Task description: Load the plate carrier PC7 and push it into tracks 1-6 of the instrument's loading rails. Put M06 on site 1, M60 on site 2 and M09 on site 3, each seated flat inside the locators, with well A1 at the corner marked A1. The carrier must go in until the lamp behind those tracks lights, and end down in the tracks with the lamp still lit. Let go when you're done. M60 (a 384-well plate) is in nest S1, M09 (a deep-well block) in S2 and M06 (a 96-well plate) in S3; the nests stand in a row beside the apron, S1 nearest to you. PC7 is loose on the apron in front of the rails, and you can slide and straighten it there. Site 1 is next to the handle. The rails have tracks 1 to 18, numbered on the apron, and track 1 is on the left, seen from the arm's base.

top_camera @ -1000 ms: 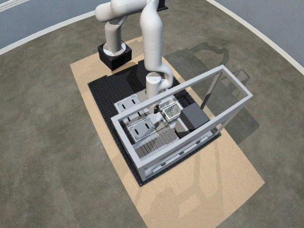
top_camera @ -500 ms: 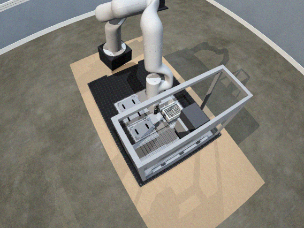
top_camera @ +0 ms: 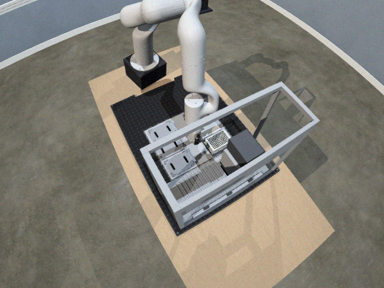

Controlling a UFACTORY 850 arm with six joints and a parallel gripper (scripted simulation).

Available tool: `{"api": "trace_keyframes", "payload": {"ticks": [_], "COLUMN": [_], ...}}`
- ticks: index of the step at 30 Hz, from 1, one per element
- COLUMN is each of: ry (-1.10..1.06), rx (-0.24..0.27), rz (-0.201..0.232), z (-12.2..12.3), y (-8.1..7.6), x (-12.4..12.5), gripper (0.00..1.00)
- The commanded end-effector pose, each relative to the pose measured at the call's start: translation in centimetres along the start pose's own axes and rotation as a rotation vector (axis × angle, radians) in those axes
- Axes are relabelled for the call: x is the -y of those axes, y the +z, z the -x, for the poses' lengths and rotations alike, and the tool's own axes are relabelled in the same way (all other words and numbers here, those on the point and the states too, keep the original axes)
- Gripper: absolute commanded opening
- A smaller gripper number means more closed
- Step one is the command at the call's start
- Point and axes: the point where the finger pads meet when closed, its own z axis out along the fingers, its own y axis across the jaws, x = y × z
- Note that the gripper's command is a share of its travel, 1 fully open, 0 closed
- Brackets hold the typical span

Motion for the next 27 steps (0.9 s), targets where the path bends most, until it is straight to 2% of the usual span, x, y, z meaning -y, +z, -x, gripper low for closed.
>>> {"api": "trace_keyframes", "payload": {"ticks": [1,27], "ry": [0.000,0.000], "rx": [0.000,0.000], "rz": [0.002,0.002], "z": [-0.1,-1.2], "y": [-0.1,-0.1], "x": [-0.1,-0.1], "gripper": [1.00,1.00]}}
